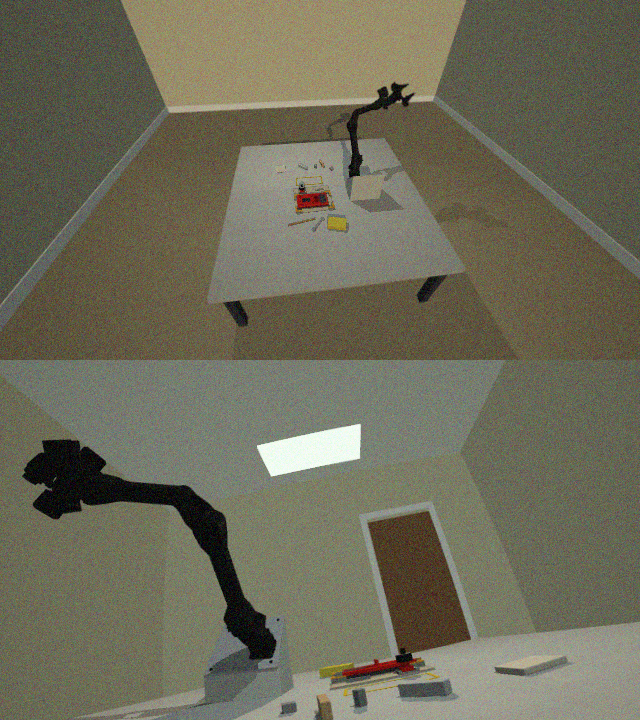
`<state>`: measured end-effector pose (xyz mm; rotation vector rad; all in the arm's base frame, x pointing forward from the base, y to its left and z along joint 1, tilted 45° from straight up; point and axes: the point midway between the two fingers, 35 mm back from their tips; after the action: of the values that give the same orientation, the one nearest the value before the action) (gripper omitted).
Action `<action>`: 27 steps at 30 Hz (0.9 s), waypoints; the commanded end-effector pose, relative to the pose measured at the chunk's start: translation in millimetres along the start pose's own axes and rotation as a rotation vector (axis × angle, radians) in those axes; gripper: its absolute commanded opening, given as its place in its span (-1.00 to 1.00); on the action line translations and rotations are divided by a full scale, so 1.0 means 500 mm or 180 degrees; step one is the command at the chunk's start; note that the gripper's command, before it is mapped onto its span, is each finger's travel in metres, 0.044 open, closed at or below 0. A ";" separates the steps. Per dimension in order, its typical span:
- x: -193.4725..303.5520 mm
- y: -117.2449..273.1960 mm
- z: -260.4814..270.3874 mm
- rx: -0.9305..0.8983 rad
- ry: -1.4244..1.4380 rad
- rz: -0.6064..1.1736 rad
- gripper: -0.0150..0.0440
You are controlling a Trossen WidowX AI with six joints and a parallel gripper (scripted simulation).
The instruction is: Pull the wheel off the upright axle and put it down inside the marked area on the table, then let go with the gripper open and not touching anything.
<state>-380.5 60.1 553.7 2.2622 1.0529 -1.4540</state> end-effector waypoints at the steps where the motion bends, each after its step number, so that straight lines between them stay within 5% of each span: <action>1: -0.002 0.003 0.004 -0.0021 -0.0004 -0.0008 0.78; 4: -0.024 0.042 0.058 -0.0321 -0.0063 -0.0125 0.53; 16: -0.117 0.329 0.279 -0.1895 -0.0315 -0.0677 0.53; 27: -0.142 0.676 0.364 -0.3366 -0.0424 -0.1108 0.53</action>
<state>-313.4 -280.4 485.0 1.3416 1.6504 -0.8573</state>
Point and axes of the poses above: the point midway between the two fingers, 35 mm back from their tips, its own y axis back along the fingers, its own z axis across the jaws, x = y × z, and after that the axes turned 2 degrees about -y, right-handed
